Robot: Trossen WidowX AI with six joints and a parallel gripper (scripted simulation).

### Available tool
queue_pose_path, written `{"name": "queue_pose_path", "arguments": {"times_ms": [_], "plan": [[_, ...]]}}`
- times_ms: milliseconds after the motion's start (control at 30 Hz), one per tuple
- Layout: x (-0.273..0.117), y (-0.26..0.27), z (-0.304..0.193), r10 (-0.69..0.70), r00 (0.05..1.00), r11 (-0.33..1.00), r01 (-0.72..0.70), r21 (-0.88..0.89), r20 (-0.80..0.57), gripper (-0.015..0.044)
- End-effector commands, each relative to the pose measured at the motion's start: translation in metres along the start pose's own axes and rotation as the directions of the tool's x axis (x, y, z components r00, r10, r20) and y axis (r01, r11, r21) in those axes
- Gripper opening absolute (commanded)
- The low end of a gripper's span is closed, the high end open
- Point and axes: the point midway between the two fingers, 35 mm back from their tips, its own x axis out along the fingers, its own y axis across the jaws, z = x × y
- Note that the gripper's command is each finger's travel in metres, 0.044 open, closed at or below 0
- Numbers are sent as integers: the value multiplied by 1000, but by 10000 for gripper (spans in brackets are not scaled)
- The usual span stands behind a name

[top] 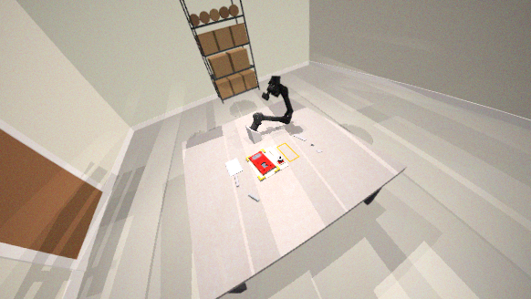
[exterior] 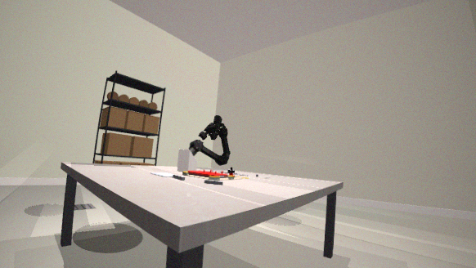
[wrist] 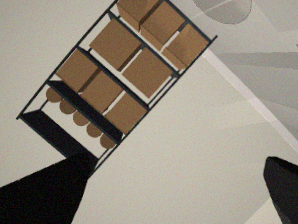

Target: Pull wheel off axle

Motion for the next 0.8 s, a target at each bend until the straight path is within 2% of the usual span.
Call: {"name": "queue_pose_path", "arguments": {"times_ms": [0,100,400,767], "plan": [[0,0,-2,-3,1000,1000,3,-5,-7,374],[0,-2,-27,-43,994,997,36,-74,-98,300],[-23,-20,-118,-230,886,930,78,-360,-402,300],[-92,-60,-204,-493,620,751,-50,-659,-610,300]]}}
